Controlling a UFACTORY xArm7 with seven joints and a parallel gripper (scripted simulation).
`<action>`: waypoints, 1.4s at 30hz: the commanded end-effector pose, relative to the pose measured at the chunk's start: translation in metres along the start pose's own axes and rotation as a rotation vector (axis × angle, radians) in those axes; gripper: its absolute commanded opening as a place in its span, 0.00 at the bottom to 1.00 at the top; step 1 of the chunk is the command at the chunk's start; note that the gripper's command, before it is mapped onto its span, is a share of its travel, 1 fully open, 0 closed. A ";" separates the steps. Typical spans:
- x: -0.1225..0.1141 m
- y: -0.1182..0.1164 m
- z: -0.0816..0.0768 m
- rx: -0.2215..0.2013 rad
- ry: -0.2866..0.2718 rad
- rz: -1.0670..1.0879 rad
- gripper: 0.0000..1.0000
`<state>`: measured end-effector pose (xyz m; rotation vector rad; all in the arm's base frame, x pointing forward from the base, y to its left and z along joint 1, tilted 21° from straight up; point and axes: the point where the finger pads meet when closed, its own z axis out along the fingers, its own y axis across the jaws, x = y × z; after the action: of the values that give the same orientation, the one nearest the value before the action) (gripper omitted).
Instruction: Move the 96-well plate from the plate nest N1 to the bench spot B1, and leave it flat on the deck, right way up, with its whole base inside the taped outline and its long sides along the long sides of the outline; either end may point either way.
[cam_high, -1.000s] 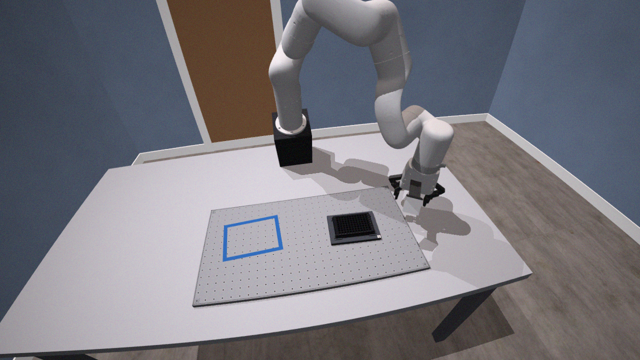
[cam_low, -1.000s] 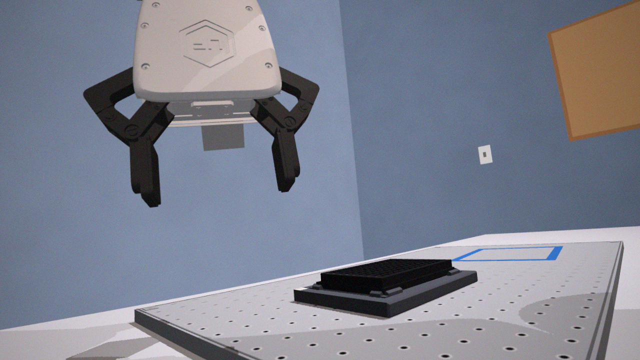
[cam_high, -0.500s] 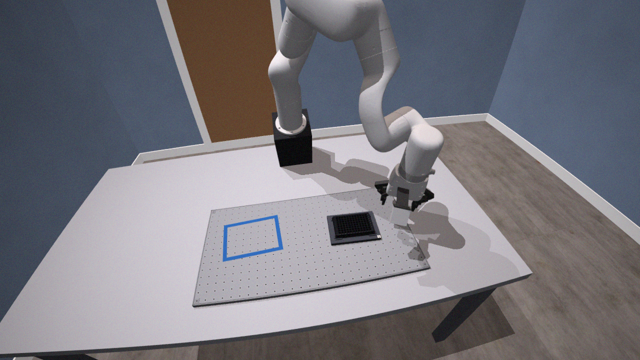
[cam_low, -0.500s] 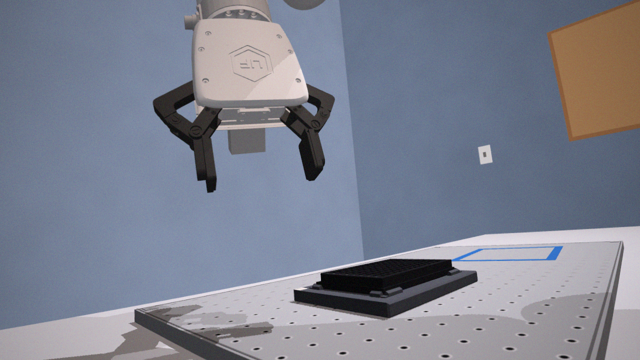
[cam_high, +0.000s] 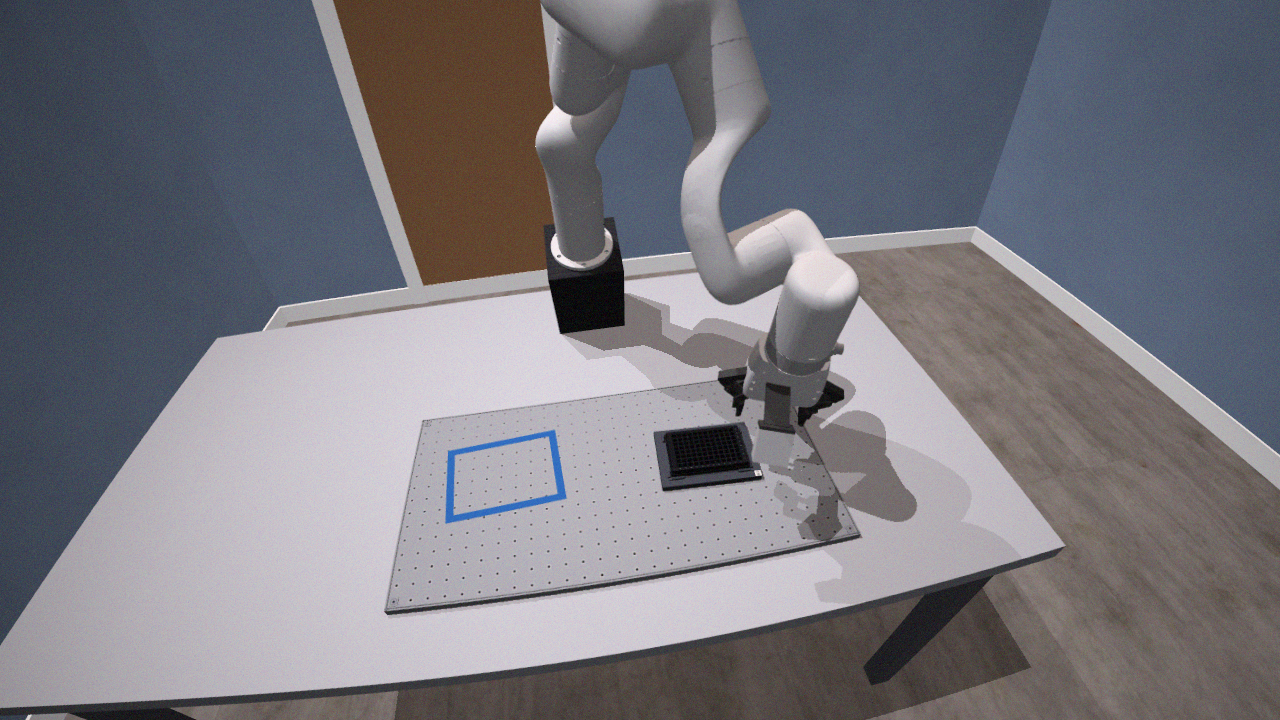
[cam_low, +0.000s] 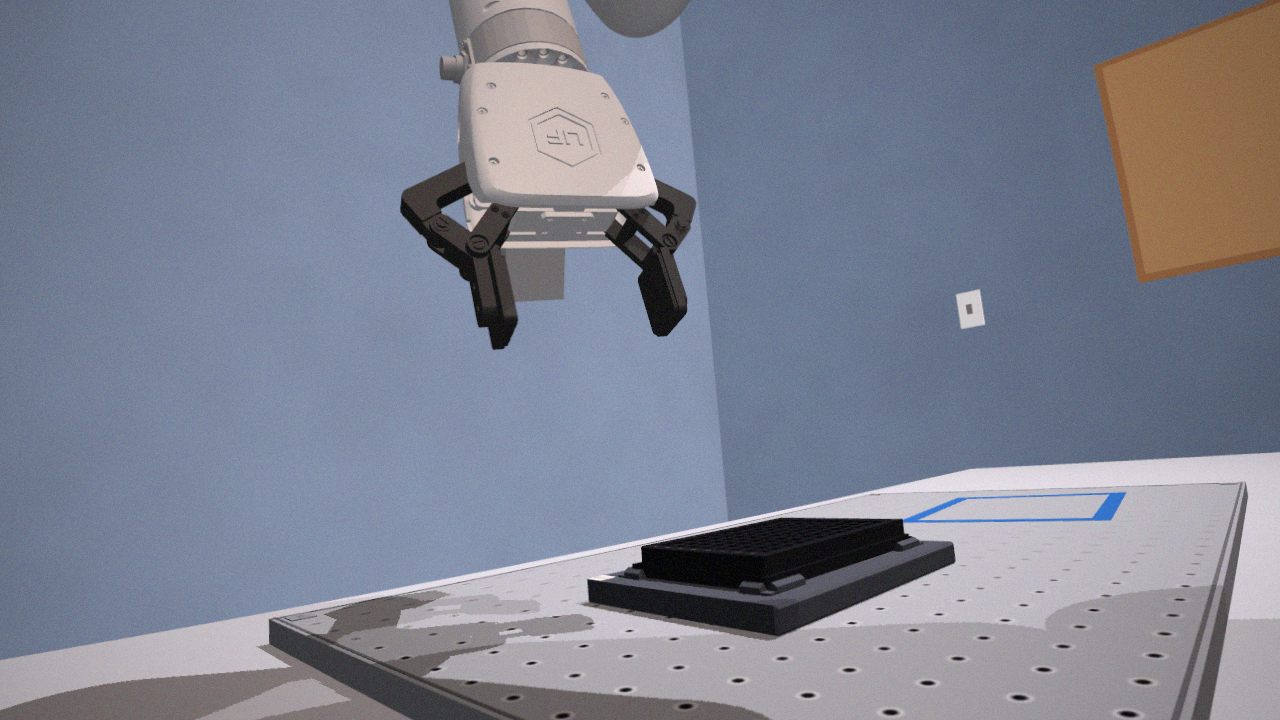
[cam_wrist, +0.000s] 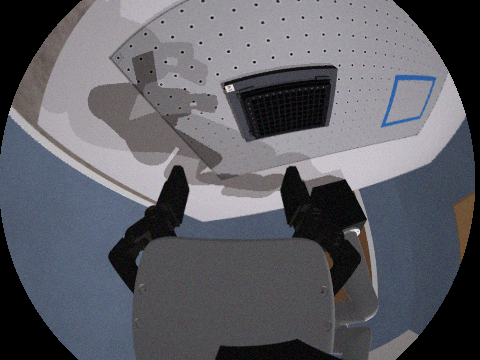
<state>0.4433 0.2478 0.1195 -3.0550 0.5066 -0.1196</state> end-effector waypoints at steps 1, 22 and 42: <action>0.008 0.013 -0.011 0.003 -0.010 -0.021 1.00; 0.039 0.086 -0.055 0.004 -0.046 -0.123 1.00; 0.053 0.157 -0.096 -0.007 -0.062 -0.228 1.00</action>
<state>0.4362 0.0868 0.2047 -3.1020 0.1610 -0.0249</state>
